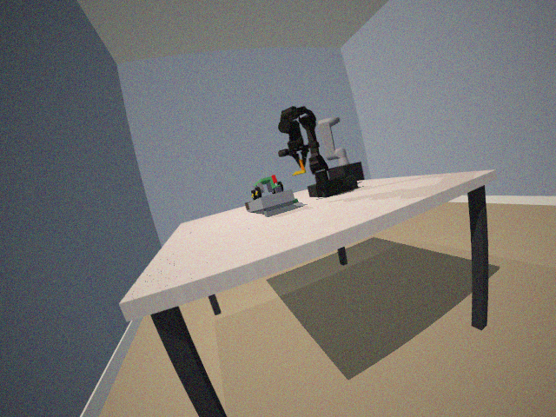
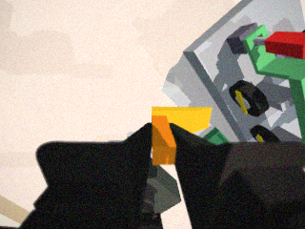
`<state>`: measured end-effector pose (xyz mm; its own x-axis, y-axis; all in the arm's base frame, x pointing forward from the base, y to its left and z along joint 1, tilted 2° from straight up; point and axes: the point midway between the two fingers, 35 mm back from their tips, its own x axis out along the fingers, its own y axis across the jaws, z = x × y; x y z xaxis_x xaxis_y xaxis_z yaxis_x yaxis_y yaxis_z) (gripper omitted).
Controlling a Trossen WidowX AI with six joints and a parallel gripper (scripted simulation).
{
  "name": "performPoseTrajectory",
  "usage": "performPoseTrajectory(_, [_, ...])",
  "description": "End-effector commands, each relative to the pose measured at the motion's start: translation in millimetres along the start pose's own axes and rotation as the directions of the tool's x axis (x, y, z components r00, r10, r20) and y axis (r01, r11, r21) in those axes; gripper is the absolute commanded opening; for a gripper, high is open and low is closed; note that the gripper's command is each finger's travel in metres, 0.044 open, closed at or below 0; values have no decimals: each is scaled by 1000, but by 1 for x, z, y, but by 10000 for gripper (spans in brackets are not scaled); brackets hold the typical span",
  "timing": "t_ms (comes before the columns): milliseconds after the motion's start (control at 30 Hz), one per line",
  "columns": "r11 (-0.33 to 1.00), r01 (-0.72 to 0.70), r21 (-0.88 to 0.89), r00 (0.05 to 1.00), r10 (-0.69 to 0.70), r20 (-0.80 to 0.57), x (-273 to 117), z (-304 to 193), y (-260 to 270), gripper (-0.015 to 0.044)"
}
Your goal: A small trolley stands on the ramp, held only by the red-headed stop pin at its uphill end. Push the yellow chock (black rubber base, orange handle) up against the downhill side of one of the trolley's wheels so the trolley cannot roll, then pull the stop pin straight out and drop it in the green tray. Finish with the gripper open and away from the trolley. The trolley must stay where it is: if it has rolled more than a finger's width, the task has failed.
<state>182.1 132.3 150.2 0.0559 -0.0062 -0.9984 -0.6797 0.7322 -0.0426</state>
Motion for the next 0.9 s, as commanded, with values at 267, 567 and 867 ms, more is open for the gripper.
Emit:
performPoseTrajectory(267, [919, -2, 394, 1000, 2, -1, 0, 0, 0, 0])
performPoseTrajectory(567, [754, -1, 657, 1000, 2, -1, 0, 0, 0, 0])
performPoseTrajectory(867, [527, 0, 850, 1000, 2, -1, 0, 0, 0, 0])
